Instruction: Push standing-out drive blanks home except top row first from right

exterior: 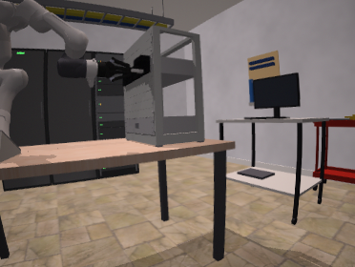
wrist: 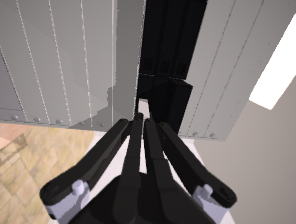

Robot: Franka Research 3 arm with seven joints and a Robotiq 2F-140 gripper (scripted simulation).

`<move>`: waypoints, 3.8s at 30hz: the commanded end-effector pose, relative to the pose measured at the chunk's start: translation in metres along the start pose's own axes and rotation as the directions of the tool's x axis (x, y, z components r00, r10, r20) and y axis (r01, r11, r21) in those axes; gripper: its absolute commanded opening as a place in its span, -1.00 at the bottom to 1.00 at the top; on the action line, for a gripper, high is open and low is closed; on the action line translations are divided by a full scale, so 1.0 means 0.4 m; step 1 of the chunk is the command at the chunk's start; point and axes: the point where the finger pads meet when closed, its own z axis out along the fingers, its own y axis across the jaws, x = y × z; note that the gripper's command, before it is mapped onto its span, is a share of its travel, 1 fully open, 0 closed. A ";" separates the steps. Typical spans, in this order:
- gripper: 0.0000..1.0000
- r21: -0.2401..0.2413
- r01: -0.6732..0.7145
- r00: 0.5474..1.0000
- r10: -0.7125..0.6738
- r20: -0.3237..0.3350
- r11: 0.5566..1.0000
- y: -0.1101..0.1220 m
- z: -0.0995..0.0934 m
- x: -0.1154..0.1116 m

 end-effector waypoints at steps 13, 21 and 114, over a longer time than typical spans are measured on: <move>-1.00 -0.003 0.002 1.000 -0.002 0.000 1.000 0.006 0.013 0.002; -1.00 -0.003 0.002 1.000 -0.002 0.000 1.000 0.006 0.013 0.002; -1.00 -0.003 0.002 1.000 -0.002 0.000 1.000 0.007 -0.184 0.004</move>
